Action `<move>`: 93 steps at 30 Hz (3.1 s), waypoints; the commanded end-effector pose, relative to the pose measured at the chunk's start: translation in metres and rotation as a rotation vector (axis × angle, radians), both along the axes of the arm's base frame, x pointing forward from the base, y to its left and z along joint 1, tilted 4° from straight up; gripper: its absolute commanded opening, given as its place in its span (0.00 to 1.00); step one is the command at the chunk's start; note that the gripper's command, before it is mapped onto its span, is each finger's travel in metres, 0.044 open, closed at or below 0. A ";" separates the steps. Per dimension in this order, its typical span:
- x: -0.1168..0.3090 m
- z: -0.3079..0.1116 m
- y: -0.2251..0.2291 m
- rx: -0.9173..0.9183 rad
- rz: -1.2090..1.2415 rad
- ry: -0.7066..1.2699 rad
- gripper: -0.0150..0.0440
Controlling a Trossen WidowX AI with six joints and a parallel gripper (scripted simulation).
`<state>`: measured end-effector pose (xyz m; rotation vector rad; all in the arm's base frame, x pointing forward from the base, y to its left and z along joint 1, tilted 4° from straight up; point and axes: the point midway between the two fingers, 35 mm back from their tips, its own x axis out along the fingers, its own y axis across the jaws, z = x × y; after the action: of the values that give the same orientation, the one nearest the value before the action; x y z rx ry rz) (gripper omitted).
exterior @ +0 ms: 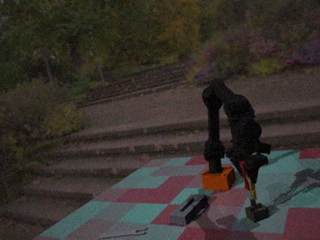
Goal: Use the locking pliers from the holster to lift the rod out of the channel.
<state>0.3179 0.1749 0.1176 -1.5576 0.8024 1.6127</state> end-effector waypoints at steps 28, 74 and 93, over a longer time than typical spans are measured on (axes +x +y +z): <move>0.007 0.000 -0.059 -0.005 -0.460 0.034 0.80; -0.001 -0.005 -0.139 -0.013 -1.123 0.083 0.80; -0.010 -0.007 -0.170 -0.016 -1.397 0.103 0.80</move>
<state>0.3109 0.0117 0.1100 -0.5755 1.4548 0.6588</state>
